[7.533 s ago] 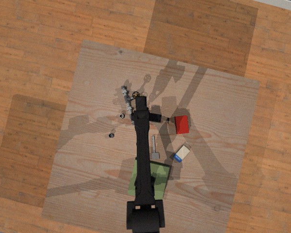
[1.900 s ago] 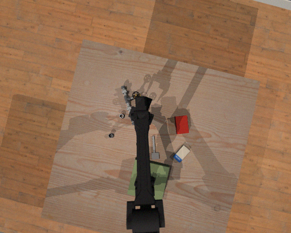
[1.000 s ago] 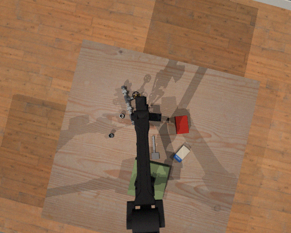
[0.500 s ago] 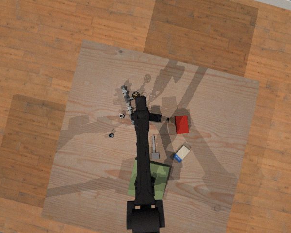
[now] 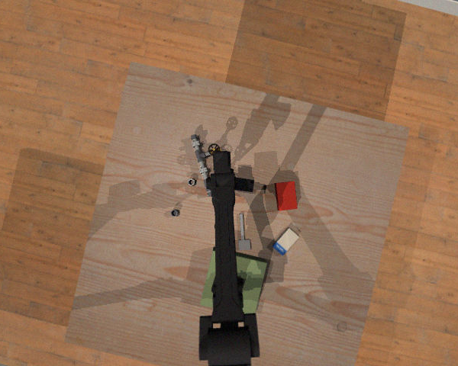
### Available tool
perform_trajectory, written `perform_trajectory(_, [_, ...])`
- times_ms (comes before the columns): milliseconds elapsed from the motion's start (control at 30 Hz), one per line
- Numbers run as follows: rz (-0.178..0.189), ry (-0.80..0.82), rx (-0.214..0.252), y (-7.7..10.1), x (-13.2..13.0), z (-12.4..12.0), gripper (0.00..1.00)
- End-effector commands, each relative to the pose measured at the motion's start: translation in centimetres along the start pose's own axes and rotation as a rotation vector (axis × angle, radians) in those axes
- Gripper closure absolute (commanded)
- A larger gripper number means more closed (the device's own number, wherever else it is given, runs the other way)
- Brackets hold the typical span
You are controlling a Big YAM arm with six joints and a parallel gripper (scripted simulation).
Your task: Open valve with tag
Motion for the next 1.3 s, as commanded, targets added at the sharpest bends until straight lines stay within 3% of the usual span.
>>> perform_trajectory(0, [0.028,-0.012,0.012,1.36,0.65,-0.51,1.00])
perform_trajectory(600, [0.029,0.235,0.009,1.37,0.65,-0.52,1.00])
perform_trajectory(833, [0.031,0.527,0.005,1.38,0.66,-0.52,1.00])
perform_trajectory(1100, [0.032,0.981,0.000,1.39,0.73,-0.40,1.00])
perform_trajectory(1167, [0.032,0.981,0.000,1.39,0.73,-0.40,1.00])
perform_trajectory(1267, [0.033,1.180,-0.003,1.39,0.76,-0.34,1.00])
Point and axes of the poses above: the point where the finger pads meet when closed, its own y axis back along the fingers, its own x axis across the jaws, z = x × y, the point moved 10 cm from there along y, back along the fingers, and after that the axes turned 14 degrees about -y, right-handed, at the moved point
